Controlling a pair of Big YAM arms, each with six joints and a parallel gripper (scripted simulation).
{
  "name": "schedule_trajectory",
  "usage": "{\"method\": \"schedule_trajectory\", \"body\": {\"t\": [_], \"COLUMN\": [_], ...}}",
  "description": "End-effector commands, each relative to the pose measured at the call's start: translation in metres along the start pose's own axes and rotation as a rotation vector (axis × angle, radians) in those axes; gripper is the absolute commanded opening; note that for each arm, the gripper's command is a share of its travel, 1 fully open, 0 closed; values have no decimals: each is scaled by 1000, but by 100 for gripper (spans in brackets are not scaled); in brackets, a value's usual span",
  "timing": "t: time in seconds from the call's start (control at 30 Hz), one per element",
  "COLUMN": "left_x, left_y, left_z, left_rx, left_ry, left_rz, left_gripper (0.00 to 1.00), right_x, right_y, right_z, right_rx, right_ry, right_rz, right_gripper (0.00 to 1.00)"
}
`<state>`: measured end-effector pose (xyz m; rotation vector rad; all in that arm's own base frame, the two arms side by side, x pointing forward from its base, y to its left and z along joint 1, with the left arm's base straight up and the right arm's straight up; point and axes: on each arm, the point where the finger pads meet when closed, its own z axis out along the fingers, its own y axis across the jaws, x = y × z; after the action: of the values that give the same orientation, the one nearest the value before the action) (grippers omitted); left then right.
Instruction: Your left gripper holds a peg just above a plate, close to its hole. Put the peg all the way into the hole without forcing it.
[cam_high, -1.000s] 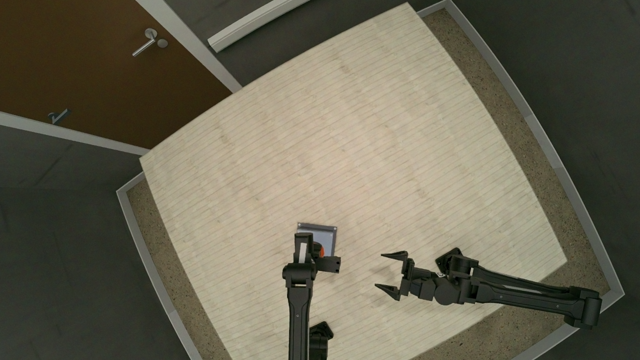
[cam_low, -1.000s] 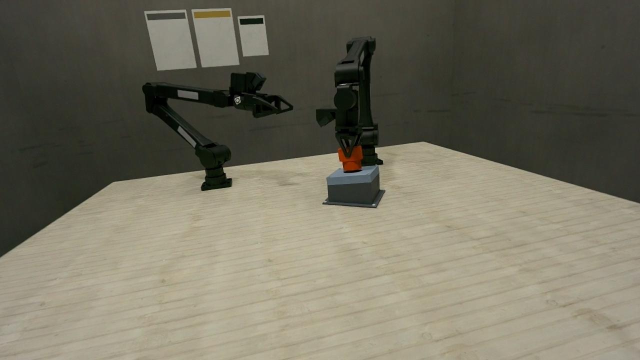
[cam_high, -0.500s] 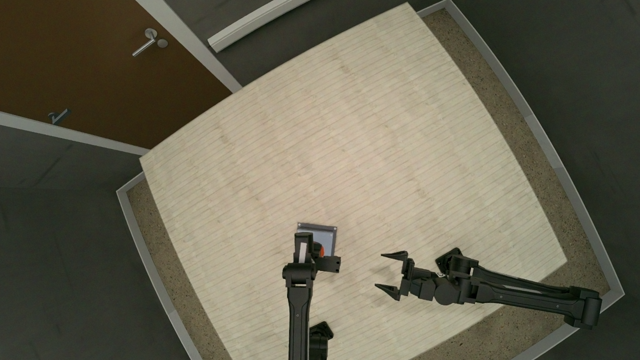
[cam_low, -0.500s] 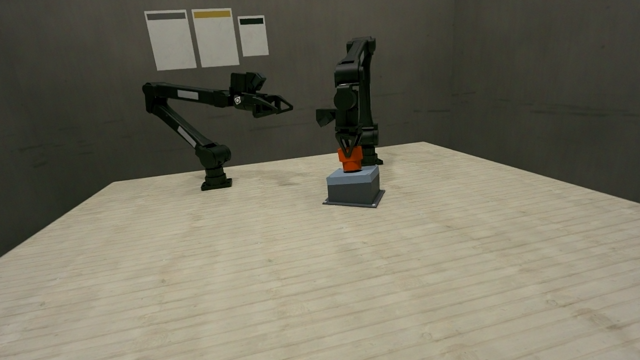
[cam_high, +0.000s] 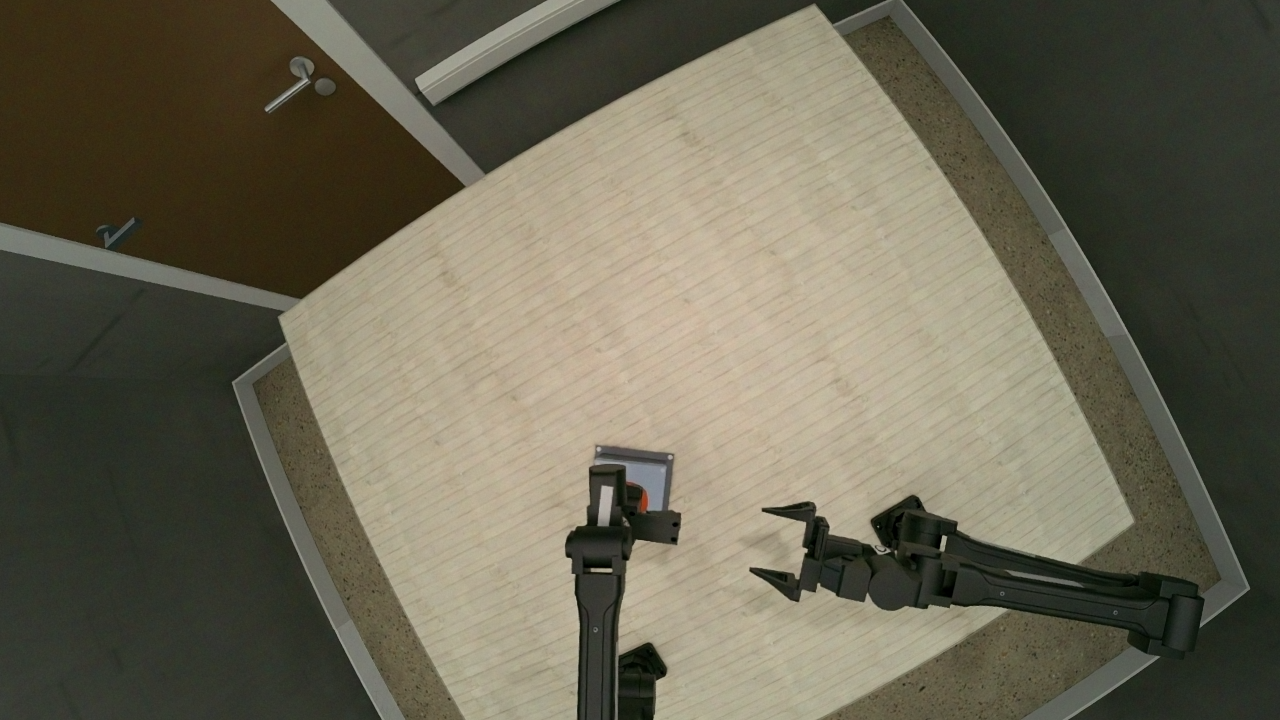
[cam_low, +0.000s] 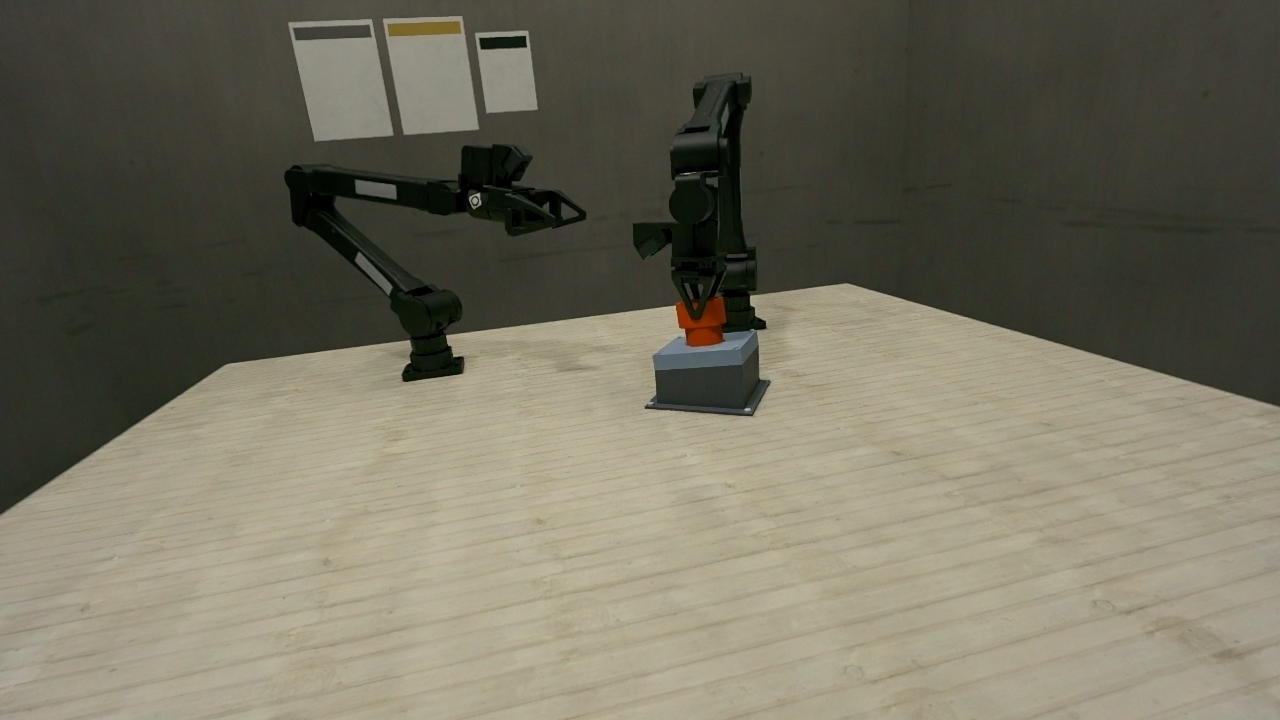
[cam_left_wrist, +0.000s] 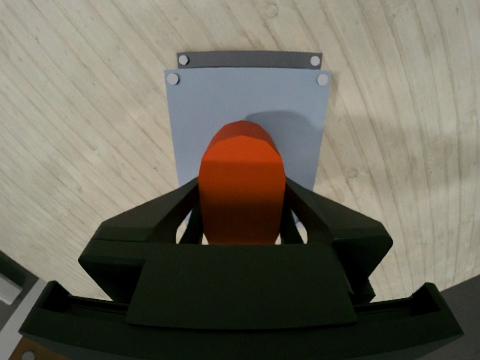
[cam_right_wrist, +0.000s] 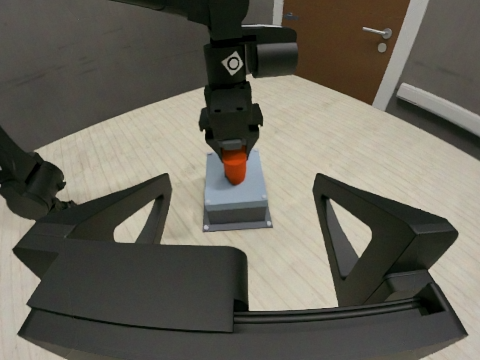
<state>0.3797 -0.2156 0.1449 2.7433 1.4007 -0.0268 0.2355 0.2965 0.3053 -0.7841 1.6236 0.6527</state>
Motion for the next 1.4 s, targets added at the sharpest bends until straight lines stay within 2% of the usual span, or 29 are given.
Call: {"method": "schedule_trajectory", "body": {"t": [0.0,0.07,0.13,0.2,1.1,1.13,1.37], "left_x": [8,9,5,3,-1,1,-3], "left_y": [-1,-3,18,19,23,14,23], "left_z": [22,27,-8,-22,-26,-17,-19], "left_rx": [13,17,-41,-30,-53,-27,-11], "left_ry": [0,0,8,6,7,4,2], "left_rz": [-6,-8,-5,-16,1,-6,13], "left_gripper": [40,40,40,40,40,40,40], "right_x": [-17,-17,-17,-17,-17,-17,-17], "right_y": [1,1,1,1,1,1,1], "right_z": [0,0,0,0,0,0,0], "right_rx": [-1,-1,-1,-1,-1,-1,-1], "right_ry": [-33,-33,-33,-33,-33,-33,-33], "right_rz": [-2,-2,-2,-2,-2,-2,-2], "right_gripper": [100,100,100,100,100,100,100]}}
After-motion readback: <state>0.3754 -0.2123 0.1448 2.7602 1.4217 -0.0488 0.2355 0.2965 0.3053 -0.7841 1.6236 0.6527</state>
